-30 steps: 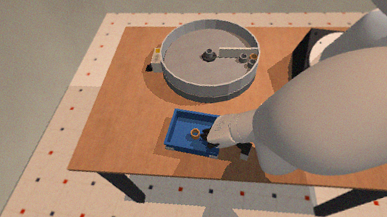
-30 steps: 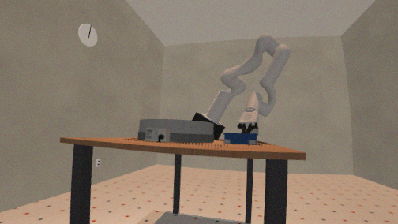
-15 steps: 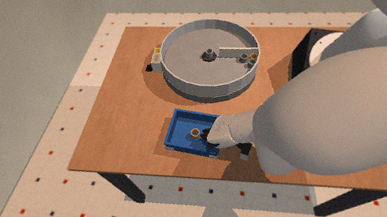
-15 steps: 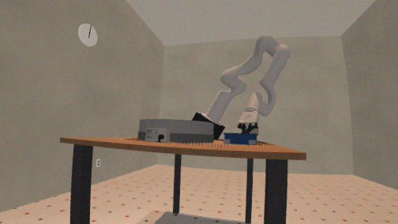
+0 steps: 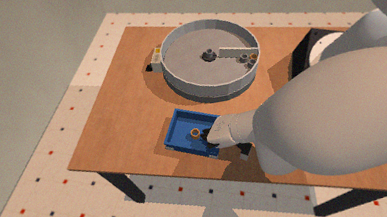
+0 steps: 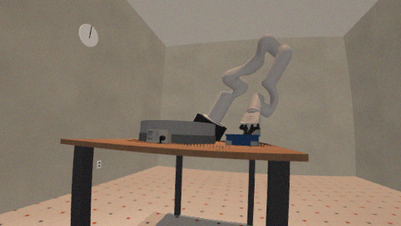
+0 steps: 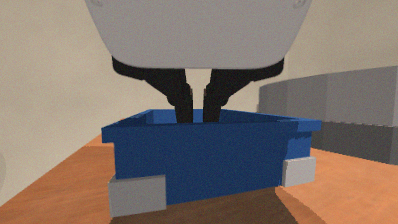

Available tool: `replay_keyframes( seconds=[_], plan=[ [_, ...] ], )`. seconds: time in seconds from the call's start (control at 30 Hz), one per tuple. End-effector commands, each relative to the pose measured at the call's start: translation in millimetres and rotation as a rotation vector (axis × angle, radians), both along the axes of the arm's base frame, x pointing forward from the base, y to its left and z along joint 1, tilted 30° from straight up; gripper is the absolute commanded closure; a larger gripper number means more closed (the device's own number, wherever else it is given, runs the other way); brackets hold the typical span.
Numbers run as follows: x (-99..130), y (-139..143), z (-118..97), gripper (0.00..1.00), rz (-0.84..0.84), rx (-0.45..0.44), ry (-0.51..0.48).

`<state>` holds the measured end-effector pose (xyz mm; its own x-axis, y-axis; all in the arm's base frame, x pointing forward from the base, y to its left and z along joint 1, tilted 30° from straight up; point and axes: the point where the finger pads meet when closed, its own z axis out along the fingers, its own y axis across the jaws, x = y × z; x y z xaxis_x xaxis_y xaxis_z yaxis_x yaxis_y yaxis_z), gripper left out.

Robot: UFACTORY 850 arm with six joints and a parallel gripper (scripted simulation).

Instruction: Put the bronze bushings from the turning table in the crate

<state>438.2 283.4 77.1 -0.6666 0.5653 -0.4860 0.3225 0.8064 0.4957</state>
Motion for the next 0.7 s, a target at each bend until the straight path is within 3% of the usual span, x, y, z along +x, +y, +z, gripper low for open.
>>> replay_keyframes(
  seconds=[0.0,0.33,0.67],
  plan=[
    [0.3,0.0,0.5,0.89,0.0,0.001,-0.001],
    [-0.6,-5.8,10.7,0.89,0.0,0.001,-0.001],
    [-4.0,-27.2,48.1,0.89,0.0,0.001,-0.001]
  ],
)
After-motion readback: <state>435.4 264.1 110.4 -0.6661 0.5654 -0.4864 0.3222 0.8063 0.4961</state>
